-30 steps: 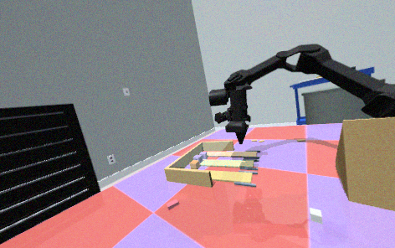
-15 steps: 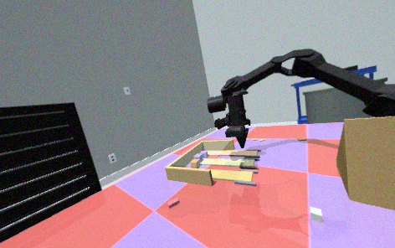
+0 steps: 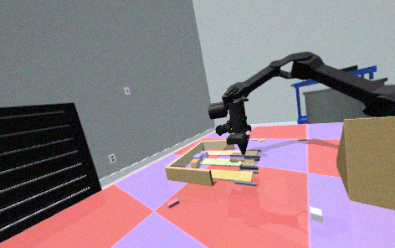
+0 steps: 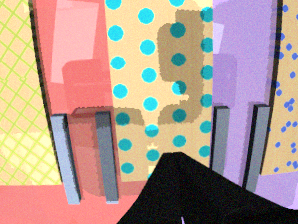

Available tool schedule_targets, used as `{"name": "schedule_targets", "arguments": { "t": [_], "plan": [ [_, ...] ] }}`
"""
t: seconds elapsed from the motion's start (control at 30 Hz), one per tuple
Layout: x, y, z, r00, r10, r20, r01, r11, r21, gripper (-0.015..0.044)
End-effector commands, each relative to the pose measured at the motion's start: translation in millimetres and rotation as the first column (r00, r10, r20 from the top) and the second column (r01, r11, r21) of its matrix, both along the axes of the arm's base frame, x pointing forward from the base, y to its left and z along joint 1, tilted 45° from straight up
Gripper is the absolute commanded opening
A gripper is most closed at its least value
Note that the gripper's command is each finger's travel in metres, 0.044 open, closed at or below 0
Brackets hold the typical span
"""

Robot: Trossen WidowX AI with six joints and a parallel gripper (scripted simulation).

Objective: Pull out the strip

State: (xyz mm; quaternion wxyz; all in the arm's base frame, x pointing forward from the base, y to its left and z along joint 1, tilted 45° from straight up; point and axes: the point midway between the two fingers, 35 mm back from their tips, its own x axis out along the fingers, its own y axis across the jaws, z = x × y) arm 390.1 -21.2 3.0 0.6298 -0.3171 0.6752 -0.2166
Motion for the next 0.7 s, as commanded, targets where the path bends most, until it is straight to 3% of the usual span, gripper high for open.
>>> {"name": "schedule_targets", "arguments": {
  "t": [0.0, 0.67],
  "plan": [
    [-0.7, -4.5, -3.9, 1.000, 0.005, -0.004, -0.005, 1.000, -0.006, 0.0000],
    [-5.4, -25.0, -23.3, 1.000, 0.004, -0.004, -0.004, 1.000, -0.009, 0.0000]
  ]
}}
